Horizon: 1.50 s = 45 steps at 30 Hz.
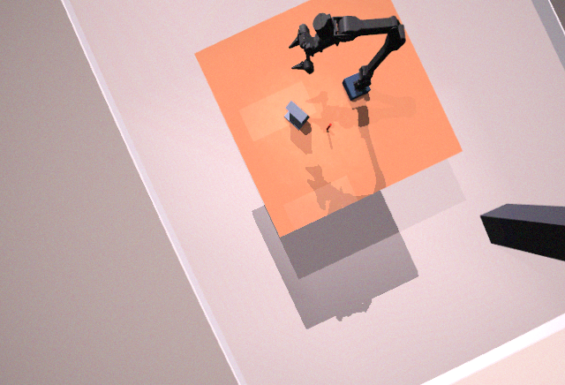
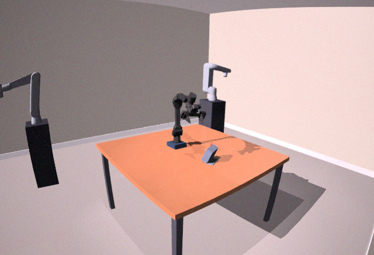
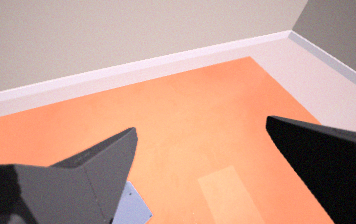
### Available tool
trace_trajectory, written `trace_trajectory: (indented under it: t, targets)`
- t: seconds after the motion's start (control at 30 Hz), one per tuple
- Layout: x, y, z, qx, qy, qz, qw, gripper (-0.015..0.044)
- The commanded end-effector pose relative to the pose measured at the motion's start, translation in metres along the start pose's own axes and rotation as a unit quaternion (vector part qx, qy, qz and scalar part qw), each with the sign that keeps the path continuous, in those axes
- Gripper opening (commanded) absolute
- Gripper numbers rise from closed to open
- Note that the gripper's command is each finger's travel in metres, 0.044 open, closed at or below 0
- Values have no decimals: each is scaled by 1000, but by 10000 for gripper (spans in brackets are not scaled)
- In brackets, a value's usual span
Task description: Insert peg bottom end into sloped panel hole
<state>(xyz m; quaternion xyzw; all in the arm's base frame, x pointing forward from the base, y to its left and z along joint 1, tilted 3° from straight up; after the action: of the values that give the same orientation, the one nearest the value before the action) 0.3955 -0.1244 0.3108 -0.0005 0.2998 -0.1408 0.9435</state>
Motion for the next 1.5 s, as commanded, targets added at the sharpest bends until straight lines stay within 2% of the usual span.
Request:
trace_trajectory:
  t: [0.0, 0.7, 1.47]
  targets:
    - [11, 27, -16, -6, 37, 31, 999, 440]
    - [18, 135, -88, -65, 178, 129, 973, 440]
    - [-13, 224, -183, -142, 344, 182, 910, 440]
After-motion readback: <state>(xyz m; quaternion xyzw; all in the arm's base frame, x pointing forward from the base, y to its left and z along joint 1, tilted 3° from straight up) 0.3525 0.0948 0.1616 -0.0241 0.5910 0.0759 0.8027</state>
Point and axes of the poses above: the point midway between the two fingers, 35 mm back from their tips, its own x axis out along the fingers, its own y axis across the jaws, z = x × y, the point moved 2 cm from there along -x, back along the fingers
